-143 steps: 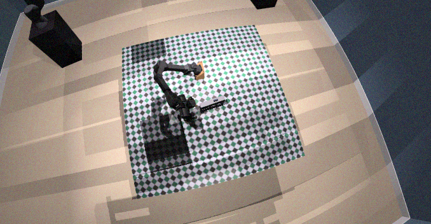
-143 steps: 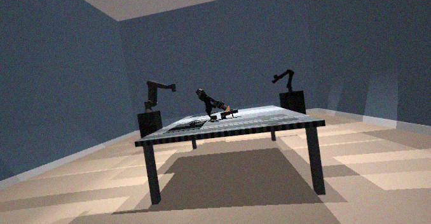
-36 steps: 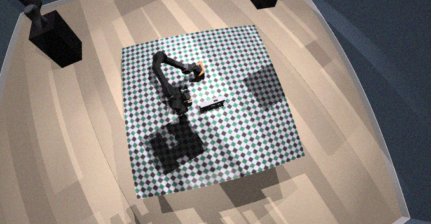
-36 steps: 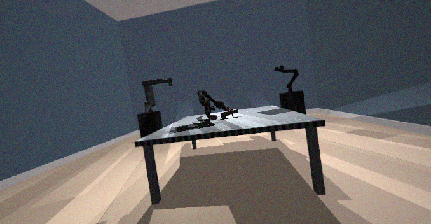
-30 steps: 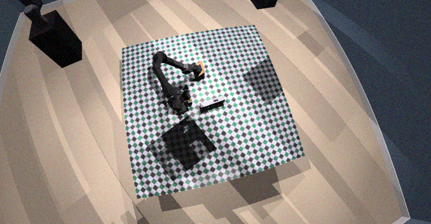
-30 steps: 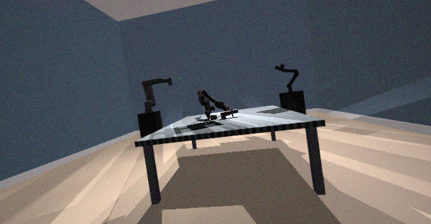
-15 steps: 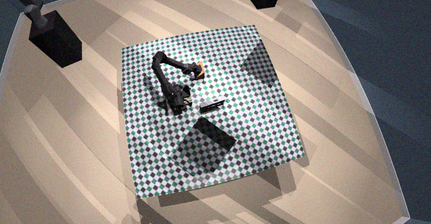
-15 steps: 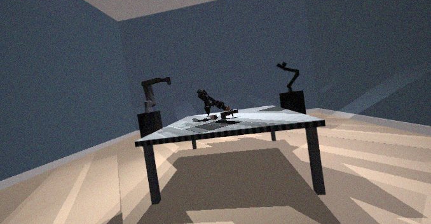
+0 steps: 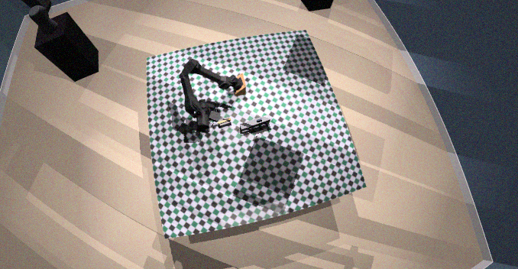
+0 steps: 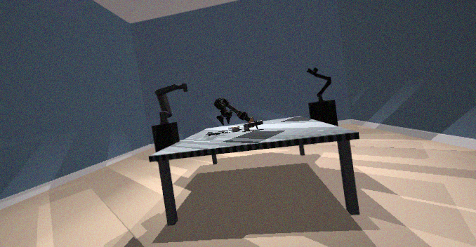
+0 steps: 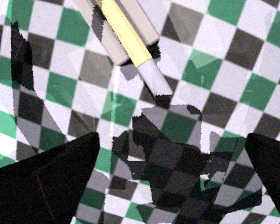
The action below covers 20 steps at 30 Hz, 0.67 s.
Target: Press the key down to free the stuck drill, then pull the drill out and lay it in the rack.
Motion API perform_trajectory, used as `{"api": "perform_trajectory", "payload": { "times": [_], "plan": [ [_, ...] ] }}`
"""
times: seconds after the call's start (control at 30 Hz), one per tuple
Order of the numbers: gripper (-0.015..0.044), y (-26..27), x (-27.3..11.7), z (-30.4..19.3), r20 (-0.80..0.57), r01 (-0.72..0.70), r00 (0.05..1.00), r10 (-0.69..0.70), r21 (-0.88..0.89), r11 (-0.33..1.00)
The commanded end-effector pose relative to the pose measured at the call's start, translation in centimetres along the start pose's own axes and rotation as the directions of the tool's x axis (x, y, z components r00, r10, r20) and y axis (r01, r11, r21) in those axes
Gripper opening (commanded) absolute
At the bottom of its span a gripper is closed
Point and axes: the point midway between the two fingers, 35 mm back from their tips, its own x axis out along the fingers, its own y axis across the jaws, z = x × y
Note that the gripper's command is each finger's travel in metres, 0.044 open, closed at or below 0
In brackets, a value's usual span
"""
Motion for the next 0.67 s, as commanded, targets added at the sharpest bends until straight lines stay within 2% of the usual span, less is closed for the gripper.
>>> {"api": "perform_trajectory", "payload": {
  "times": [0.0,0.13,0.23,0.33,0.47,0.63],
  "plan": [
    [0.0440,-0.8,-0.9,-3.2,0.023,0.030,0.999,-0.041,0.354,0.935],
    [0.0440,-1.2,-1.8,-7.1,0.030,0.039,0.996,-0.086,0.709,0.704],
    [0.0440,-1.1,-2.7,-10.1,0.020,0.040,0.992,-0.127,0.893,0.449],
    [0.0440,-0.8,-3.9,-13.2,-0.006,0.033,0.985,-0.172,0.988,0.154],
    [0.0440,0.4,-6.0,-17.4,-0.076,0.018,0.971,-0.225,0.967,-0.253],
    [0.0440,2.8,-9.3,-22.2,-0.196,-0.046,0.941,-0.277,0.733,-0.678]
  ]
}}
